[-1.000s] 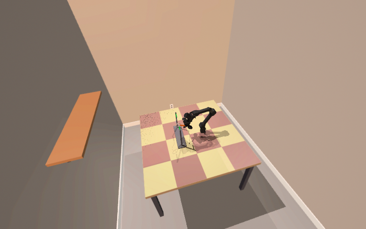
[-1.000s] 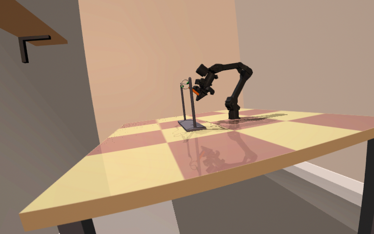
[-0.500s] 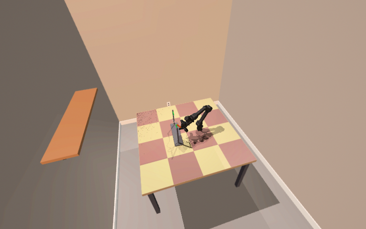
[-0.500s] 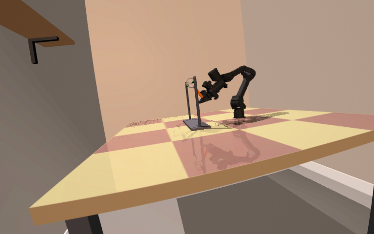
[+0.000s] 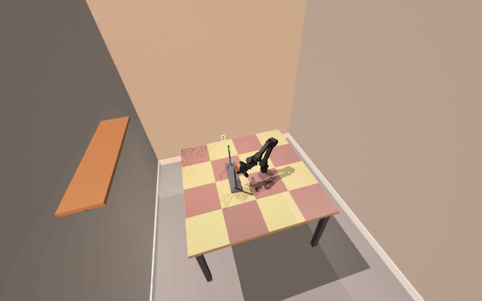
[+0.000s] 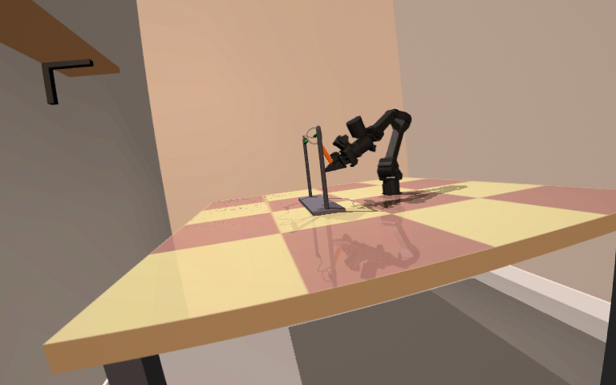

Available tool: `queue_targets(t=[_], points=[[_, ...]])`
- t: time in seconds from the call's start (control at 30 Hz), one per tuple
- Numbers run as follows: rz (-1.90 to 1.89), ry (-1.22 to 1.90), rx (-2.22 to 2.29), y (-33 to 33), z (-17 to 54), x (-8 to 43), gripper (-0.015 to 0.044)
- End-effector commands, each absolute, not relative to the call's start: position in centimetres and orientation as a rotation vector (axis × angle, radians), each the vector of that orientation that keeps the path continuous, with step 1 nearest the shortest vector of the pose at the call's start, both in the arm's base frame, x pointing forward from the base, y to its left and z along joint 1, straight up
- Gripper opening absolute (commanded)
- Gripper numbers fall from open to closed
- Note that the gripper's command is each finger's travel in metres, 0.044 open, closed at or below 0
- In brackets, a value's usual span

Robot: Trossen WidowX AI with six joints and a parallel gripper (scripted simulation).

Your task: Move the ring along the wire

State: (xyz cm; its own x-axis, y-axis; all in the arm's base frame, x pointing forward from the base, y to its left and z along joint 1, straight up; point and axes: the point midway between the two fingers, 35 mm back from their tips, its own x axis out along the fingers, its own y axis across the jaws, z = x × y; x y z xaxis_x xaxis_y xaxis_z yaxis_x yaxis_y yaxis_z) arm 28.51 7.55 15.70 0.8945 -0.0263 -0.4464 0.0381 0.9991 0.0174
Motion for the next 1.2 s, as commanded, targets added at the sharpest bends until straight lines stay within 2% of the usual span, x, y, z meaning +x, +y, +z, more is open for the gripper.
queue_targets(t=[0.0,1.17], points=[[-0.041,0.466,0.029,8.0,15.4,28.6,-0.0150],[-0.038,0.460,0.032,9.9,13.4,28.7,-0.0150]])
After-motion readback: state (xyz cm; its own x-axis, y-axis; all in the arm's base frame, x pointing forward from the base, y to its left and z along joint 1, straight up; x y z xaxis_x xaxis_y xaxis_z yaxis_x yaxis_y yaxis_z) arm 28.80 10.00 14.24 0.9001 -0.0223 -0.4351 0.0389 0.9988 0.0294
